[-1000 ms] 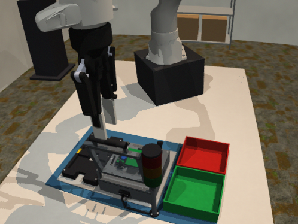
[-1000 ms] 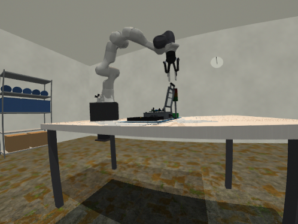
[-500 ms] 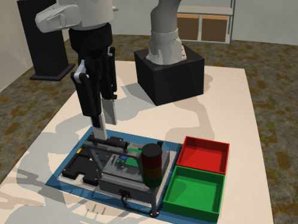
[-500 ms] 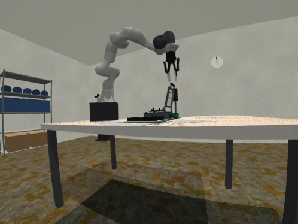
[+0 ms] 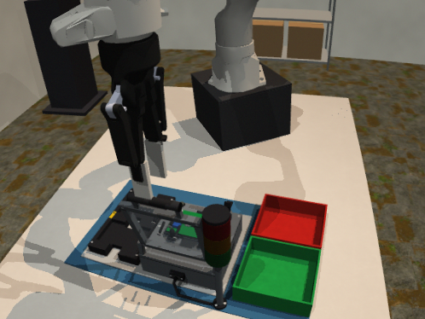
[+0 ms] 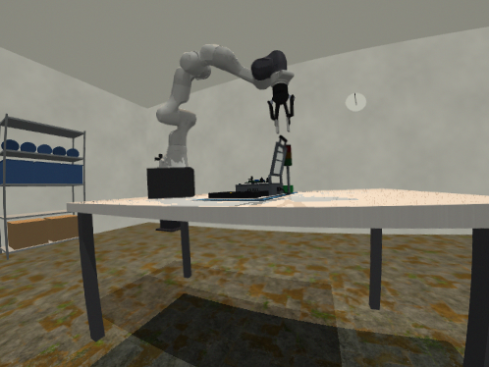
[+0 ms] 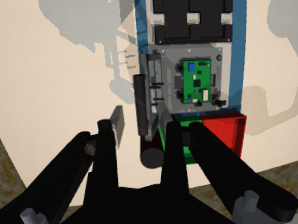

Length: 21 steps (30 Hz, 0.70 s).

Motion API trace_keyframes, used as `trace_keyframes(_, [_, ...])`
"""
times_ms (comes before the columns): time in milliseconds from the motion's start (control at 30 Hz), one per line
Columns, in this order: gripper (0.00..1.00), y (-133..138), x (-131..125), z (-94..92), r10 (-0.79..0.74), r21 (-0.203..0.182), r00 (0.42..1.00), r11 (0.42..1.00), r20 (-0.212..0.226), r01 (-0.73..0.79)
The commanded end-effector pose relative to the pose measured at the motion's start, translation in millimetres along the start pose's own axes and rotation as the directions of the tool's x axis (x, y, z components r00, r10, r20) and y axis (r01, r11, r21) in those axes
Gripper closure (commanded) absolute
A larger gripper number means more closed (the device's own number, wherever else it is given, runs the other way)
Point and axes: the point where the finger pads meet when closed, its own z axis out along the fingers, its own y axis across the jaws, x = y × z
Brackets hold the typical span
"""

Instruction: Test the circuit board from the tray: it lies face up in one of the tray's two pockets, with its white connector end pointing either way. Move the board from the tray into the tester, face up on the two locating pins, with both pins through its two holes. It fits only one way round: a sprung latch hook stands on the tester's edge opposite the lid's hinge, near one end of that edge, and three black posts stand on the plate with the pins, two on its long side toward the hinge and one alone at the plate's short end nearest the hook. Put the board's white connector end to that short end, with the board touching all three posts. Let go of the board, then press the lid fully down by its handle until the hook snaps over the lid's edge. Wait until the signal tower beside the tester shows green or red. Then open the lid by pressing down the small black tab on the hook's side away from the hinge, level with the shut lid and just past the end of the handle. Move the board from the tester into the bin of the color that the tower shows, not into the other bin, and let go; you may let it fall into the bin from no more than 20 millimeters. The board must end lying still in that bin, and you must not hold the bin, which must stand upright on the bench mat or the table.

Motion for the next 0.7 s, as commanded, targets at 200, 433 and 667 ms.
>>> trace_keyframes(200, [0.70,-0.2,0.8,11.2,0.004,0.001,1.000,1.000,-0.002,-0.004])
trace_keyframes(433, [0.70,-0.3,1.0,25.5,0.004,0.001,1.000,1.000,-0.002,-0.004])
trace_keyframes(667, [0.70,-0.4,1.3,41.9,0.004,0.001,1.000,1.000,-0.002,-0.004])
